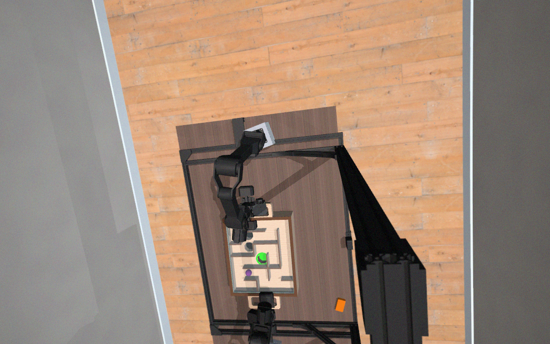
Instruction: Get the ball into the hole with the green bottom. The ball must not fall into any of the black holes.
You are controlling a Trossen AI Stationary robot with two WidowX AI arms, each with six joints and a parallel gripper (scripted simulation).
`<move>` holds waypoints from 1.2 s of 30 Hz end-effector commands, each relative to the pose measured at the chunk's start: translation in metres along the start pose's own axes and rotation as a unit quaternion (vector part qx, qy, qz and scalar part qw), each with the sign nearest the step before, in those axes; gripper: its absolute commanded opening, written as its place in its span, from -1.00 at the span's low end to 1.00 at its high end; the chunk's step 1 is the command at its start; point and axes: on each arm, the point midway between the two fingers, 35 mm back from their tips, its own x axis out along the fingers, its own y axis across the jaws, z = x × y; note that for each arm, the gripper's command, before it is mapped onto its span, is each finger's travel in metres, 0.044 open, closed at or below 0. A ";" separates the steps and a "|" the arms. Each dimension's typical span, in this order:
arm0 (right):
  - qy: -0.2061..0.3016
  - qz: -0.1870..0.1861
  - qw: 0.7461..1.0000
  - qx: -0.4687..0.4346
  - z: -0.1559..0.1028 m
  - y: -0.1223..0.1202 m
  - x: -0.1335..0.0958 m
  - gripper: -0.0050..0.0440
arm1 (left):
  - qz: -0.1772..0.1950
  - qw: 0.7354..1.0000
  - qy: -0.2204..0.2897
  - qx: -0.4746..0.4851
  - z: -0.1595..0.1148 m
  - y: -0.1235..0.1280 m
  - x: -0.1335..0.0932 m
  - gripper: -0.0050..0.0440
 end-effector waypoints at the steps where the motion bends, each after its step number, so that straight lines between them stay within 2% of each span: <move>1: 0.005 0.000 1.000 0.001 0.000 0.001 -0.001 -0.71 | 0.004 1.000 -0.003 0.000 0.000 -0.001 0.003 -0.71; 9: -0.015 0.041 0.999 0.001 -0.002 -0.003 -0.019 -0.71 | -0.037 0.999 0.016 0.000 0.001 0.001 0.021 -0.71; 17: -0.024 0.016 1.000 0.001 -0.002 0.000 -0.007 -0.71 | -0.013 1.000 0.026 0.000 0.002 0.000 0.009 -0.71; 23: 0.001 -0.003 1.000 0.001 0.000 0.002 0.001 -0.71 | 0.007 1.000 0.001 0.000 0.000 -0.002 0.001 -0.71; 36: 0.013 0.007 1.000 0.001 0.000 0.001 -0.004 -0.71 | -0.003 1.000 -0.011 0.000 -0.001 -0.001 0.006 -0.71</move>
